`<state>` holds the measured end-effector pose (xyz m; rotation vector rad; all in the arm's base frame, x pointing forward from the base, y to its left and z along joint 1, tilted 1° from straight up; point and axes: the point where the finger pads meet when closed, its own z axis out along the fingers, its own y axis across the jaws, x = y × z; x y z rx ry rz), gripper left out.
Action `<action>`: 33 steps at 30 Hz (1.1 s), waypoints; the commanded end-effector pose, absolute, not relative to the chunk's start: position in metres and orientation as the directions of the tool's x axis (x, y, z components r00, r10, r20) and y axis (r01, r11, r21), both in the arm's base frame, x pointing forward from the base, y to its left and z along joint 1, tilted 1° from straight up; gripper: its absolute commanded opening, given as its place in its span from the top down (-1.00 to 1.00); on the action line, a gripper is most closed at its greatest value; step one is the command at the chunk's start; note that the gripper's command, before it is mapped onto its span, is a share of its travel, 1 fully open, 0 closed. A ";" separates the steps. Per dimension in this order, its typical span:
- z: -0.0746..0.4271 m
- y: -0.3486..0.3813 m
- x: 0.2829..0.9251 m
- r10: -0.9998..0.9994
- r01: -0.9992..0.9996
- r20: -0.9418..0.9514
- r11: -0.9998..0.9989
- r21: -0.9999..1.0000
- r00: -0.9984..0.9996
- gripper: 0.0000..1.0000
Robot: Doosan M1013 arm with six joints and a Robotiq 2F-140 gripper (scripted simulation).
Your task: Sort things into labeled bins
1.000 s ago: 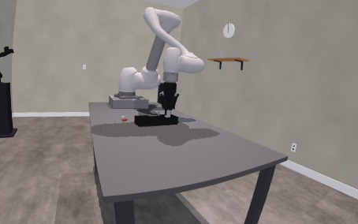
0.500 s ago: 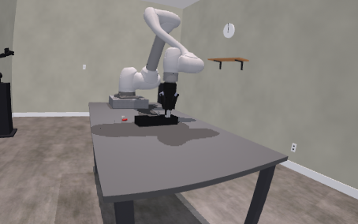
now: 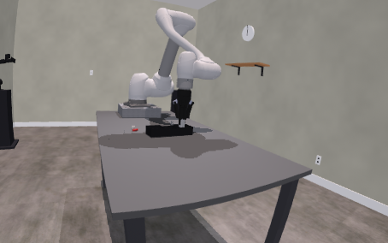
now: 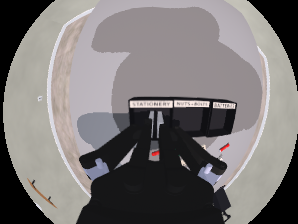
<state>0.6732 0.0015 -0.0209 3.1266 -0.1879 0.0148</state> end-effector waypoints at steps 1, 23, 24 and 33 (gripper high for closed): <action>-0.021 0.002 0.673 -0.120 -0.120 0.010 -0.993 0.009 0.993 0.89; 0.001 0.002 0.673 -0.120 -0.120 0.010 -0.993 0.009 0.993 0.89; 0.002 0.002 0.673 -0.120 -0.120 0.010 -0.993 0.009 0.993 0.89; 0.021 0.002 0.673 -0.120 -0.120 0.010 -0.993 0.009 0.993 0.89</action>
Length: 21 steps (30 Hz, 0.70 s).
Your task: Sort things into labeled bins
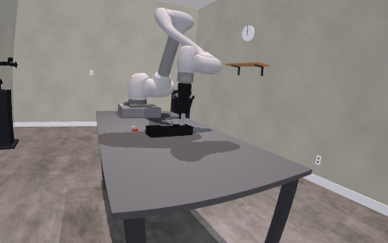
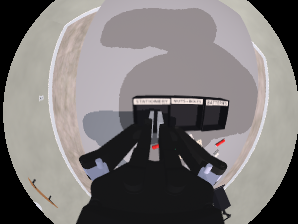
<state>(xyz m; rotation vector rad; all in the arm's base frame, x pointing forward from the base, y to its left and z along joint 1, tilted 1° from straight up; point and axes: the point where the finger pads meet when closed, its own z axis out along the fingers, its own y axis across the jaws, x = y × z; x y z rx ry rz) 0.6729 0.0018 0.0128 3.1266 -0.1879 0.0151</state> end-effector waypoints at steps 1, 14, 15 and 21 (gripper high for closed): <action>0.021 0.002 0.673 -0.120 -0.120 0.010 -0.993 0.009 0.993 0.89; 0.072 0.002 0.672 -0.120 -0.120 0.010 -0.993 0.009 0.993 0.89; 0.080 0.003 0.672 -0.120 -0.120 0.010 -0.993 0.009 0.993 0.89; 0.114 0.003 0.672 -0.120 -0.120 0.010 -0.993 0.009 0.993 0.89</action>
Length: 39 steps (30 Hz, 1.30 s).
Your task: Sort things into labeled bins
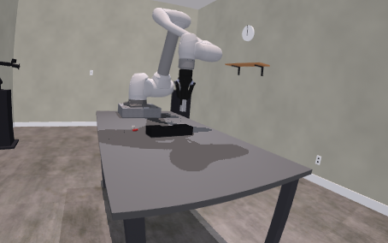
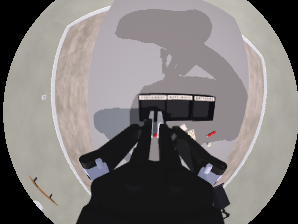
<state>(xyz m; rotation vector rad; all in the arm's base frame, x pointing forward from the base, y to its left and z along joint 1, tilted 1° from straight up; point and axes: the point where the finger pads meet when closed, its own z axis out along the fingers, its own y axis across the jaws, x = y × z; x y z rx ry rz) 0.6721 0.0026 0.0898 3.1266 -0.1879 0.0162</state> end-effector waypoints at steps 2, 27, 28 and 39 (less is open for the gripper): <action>0.130 0.003 0.672 -0.120 -0.120 0.010 -0.993 0.009 0.993 0.89; 0.113 -0.070 0.630 -0.495 -0.495 0.010 -0.869 0.002 0.869 0.71; 0.110 -0.077 0.627 -0.523 -0.523 0.010 -0.852 0.002 0.852 0.71; 0.080 -0.137 0.593 -0.771 -0.771 0.007 -0.637 -0.003 0.637 0.71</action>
